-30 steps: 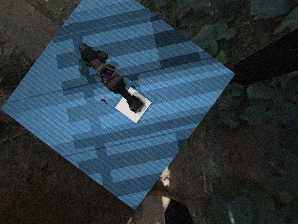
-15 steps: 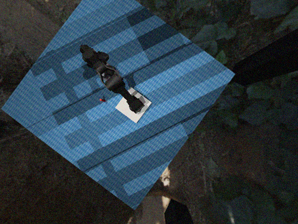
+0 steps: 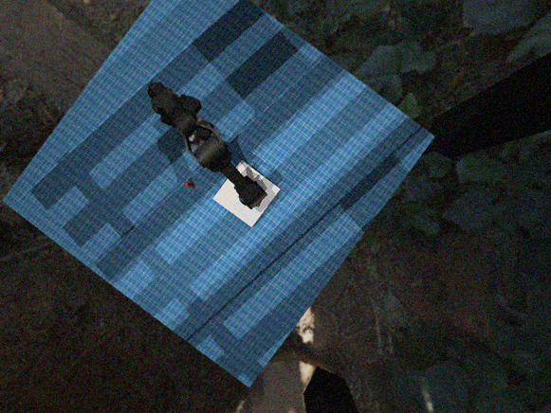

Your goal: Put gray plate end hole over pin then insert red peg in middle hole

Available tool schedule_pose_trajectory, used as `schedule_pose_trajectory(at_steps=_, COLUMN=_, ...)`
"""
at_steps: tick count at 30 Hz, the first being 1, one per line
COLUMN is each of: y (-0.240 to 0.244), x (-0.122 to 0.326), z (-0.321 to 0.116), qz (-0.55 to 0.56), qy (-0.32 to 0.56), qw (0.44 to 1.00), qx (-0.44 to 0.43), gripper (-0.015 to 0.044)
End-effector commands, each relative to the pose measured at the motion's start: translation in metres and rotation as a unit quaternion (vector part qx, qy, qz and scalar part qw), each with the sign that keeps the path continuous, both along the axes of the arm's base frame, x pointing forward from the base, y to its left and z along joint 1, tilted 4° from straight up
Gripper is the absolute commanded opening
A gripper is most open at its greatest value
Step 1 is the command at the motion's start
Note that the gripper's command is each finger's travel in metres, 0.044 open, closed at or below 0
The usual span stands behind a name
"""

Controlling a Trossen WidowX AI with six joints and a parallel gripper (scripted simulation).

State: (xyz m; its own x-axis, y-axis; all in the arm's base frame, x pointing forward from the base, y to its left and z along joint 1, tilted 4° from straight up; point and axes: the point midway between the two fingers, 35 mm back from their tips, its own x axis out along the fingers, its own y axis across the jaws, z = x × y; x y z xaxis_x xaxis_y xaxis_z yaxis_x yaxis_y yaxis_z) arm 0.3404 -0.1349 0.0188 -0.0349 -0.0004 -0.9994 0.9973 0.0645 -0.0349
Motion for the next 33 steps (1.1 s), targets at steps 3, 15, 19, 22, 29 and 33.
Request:
schedule_pose_trajectory(at_steps=3, y=0.0, x=0.0, z=0.001, qz=0.0, qy=-0.001, qw=1.0, qx=0.0, gripper=0.044)
schedule_pose_trajectory(at_steps=15, y=-0.002, x=0.008, z=0.081, qz=0.002, qy=0.0, qw=1.0, qx=-0.001, gripper=0.044)
schedule_pose_trajectory(at_steps=19, y=0.0, x=0.007, z=0.117, qz=0.003, qy=0.001, qw=1.0, qx=-0.002, gripper=0.044)
schedule_pose_trajectory(at_steps=22, y=0.0, x=0.008, z=0.118, qz=0.003, qy=0.001, qw=1.0, qx=-0.002, gripper=0.044)
schedule_pose_trajectory(at_steps=29, y=0.047, x=0.005, z=0.12, qz=0.023, qy=0.0, qw=1.0, qx=0.001, gripper=0.044)
schedule_pose_trajectory(at_steps=33, y=0.11, x=-0.011, z=0.121, qz=0.052, qy=0.0, qw=0.999, qx=0.005, gripper=0.044)
